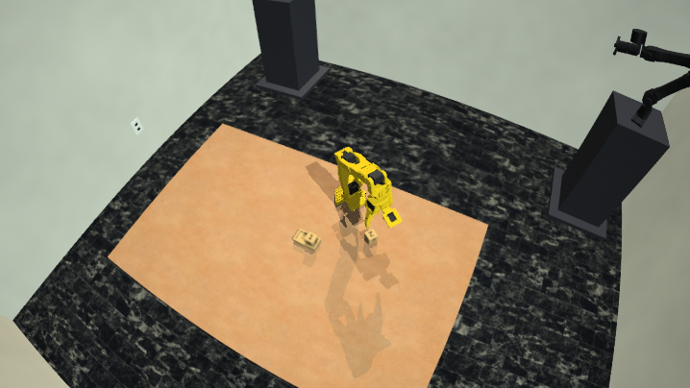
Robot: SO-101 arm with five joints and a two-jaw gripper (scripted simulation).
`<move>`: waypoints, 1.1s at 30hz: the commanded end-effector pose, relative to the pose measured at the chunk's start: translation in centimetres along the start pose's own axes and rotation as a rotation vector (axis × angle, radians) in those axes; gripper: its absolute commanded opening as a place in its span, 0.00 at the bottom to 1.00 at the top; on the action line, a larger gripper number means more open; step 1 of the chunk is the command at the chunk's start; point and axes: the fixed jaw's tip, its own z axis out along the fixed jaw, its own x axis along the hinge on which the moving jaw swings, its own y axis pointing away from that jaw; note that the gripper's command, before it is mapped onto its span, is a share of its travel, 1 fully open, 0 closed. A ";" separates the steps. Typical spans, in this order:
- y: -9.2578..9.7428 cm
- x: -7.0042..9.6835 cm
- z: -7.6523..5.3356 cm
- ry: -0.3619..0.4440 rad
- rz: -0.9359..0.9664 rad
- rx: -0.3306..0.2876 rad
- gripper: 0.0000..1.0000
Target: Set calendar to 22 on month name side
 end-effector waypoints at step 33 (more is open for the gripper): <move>0.0 1.9 5.4 0.388 0.038 0.037 0.35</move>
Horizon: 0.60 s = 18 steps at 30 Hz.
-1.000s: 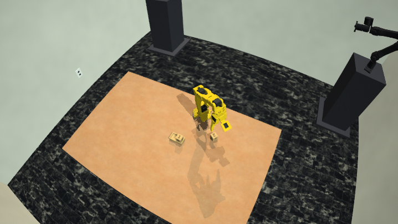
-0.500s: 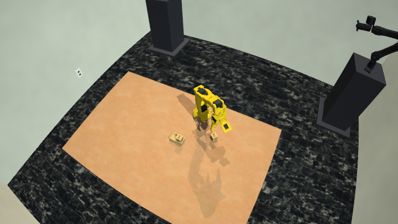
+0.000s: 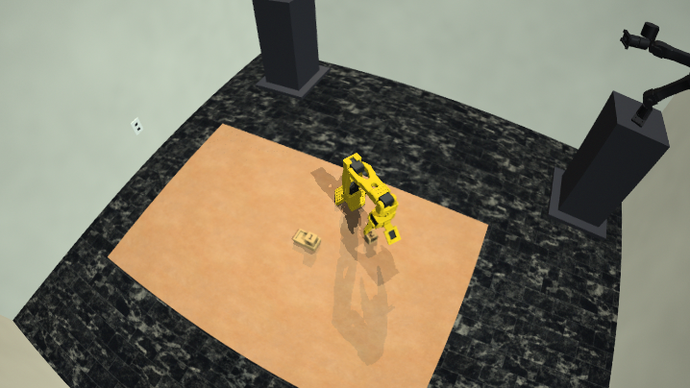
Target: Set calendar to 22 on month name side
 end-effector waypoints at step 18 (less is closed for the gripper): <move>0.1 -0.1 1.7 0.123 0.001 0.015 0.35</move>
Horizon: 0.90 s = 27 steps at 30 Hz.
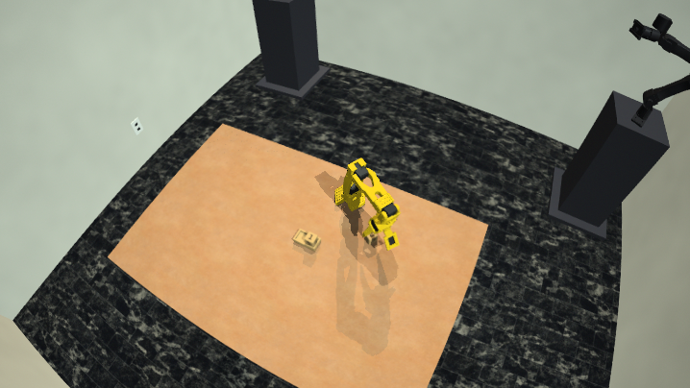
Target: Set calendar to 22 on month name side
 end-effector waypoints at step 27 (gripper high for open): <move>0.2 -0.5 0.0 -0.006 0.000 0.000 0.35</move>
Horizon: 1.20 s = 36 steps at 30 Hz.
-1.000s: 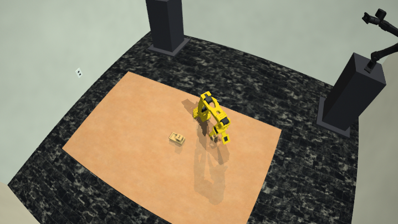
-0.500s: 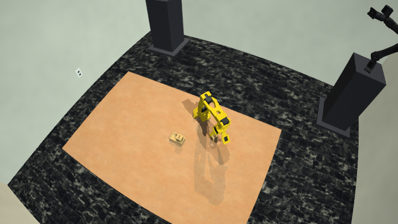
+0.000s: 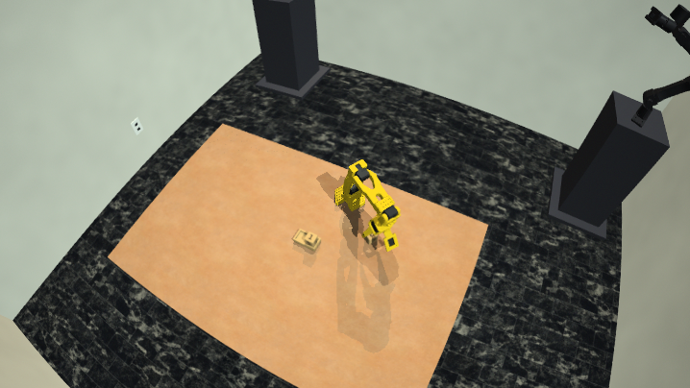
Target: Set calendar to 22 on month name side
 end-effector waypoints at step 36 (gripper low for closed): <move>0.3 -1.2 1.7 0.033 -0.003 0.005 0.35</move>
